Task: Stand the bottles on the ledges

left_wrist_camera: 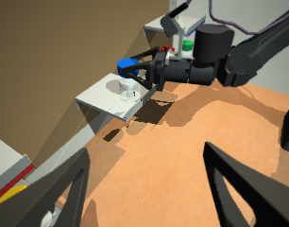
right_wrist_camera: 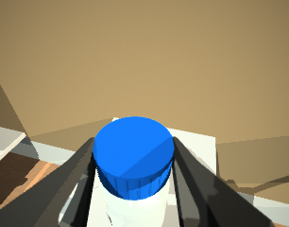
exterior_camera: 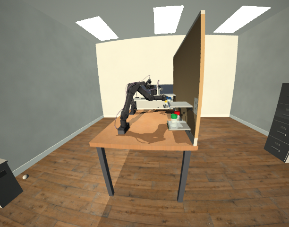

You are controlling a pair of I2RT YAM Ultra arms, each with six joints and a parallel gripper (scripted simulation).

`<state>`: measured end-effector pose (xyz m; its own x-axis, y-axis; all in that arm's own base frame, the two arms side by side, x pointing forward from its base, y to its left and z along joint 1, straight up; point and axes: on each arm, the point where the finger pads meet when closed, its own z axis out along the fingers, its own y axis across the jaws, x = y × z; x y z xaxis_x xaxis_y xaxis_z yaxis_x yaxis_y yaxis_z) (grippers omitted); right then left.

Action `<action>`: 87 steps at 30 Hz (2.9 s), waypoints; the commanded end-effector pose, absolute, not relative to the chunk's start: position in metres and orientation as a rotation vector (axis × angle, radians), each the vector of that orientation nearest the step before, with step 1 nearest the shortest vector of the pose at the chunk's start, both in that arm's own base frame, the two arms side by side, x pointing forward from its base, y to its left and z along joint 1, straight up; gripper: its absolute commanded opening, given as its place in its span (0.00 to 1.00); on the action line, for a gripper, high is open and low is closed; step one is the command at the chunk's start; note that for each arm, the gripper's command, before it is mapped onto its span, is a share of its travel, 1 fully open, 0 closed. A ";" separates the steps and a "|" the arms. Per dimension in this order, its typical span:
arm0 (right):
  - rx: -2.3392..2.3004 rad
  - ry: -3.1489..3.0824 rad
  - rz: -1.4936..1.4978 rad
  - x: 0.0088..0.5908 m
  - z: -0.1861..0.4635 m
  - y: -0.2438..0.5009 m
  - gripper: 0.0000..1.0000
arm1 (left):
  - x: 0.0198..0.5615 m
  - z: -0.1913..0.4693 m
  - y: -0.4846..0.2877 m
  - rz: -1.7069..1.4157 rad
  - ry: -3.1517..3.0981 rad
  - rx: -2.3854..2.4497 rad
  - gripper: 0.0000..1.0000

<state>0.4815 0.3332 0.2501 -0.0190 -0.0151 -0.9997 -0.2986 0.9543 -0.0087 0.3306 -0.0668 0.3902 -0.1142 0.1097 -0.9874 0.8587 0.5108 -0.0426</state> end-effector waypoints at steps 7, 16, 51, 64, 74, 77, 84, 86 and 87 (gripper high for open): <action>-0.226 1.532 0.251 0.481 0.283 0.333 0.40 | 0.326 0.399 -0.068 -0.802 1.551 0.870 0.87; -0.226 1.532 0.252 0.480 0.334 0.332 0.49 | 0.326 0.399 -0.068 -0.802 1.551 0.870 0.87; -0.215 1.451 0.330 0.420 0.402 0.328 0.49 | 0.326 0.399 -0.068 -0.802 1.551 0.870 0.87; -0.220 1.464 0.336 0.369 0.395 0.310 0.49 | 0.326 0.399 -0.068 -0.802 1.551 0.870 0.87; -0.229 1.517 0.283 0.362 0.373 0.301 0.49 | 0.326 0.399 -0.068 -0.802 1.551 0.870 0.87; -0.223 1.542 0.245 0.365 0.361 0.293 0.49 | 0.326 0.399 -0.068 -0.802 1.551 0.870 0.87; -0.216 1.537 0.245 0.366 0.365 0.292 0.49 | 0.326 0.399 -0.068 -0.802 1.551 0.870 0.87; -0.216 1.537 0.245 0.366 0.365 0.292 0.49 | 0.326 0.399 -0.068 -0.802 1.551 0.870 0.87; -0.216 1.537 0.245 0.366 0.365 0.292 0.49 | 0.326 0.399 -0.068 -0.802 1.551 0.870 0.87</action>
